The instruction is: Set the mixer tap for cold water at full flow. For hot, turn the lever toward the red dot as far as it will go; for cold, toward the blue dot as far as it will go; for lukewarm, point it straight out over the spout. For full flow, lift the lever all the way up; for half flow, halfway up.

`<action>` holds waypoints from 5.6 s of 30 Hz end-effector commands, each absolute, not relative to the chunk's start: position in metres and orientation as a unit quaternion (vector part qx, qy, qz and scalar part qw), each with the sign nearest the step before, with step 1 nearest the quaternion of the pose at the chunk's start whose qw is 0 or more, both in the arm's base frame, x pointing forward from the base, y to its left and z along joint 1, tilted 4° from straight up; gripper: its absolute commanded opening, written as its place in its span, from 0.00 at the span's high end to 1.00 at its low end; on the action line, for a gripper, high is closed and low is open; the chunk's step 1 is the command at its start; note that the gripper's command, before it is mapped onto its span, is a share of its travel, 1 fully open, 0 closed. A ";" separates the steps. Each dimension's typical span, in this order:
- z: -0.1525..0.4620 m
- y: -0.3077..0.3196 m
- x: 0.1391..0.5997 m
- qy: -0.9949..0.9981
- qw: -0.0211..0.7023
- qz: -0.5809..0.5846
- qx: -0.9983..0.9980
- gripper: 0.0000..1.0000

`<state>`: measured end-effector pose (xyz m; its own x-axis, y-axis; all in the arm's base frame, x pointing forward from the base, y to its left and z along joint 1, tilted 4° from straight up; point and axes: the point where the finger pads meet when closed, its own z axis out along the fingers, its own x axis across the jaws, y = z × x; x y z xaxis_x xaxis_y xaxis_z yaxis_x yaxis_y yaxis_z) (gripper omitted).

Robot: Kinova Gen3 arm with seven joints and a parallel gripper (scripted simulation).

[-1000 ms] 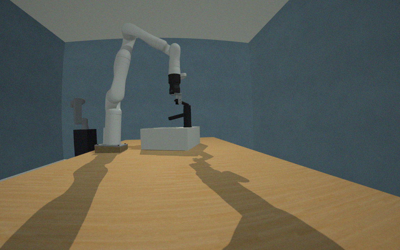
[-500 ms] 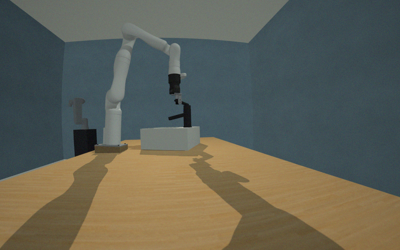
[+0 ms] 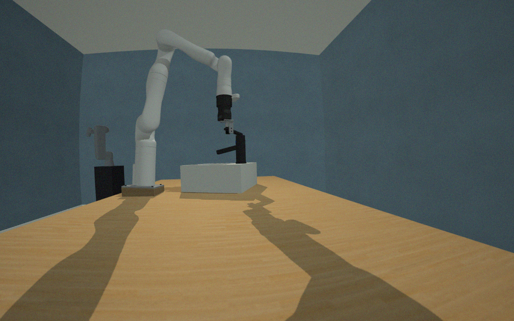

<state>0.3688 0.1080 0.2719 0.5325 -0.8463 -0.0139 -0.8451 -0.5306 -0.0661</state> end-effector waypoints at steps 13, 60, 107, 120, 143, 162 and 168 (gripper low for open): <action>0.279 0.110 0.372 0.483 0.033 -0.010 -0.875 1.00; 0.280 0.110 0.373 0.483 0.033 -0.010 -0.875 1.00; 0.280 0.110 0.373 0.483 0.033 -0.010 -0.875 0.00; 0.280 0.110 0.373 0.483 0.033 -0.010 -0.875 0.00; 0.280 0.110 0.373 0.483 0.033 -0.010 -0.875 0.00; 0.299 0.109 0.372 0.483 0.033 -0.010 -0.875 0.00; 0.310 0.109 0.371 0.483 0.033 -0.010 -0.875 0.00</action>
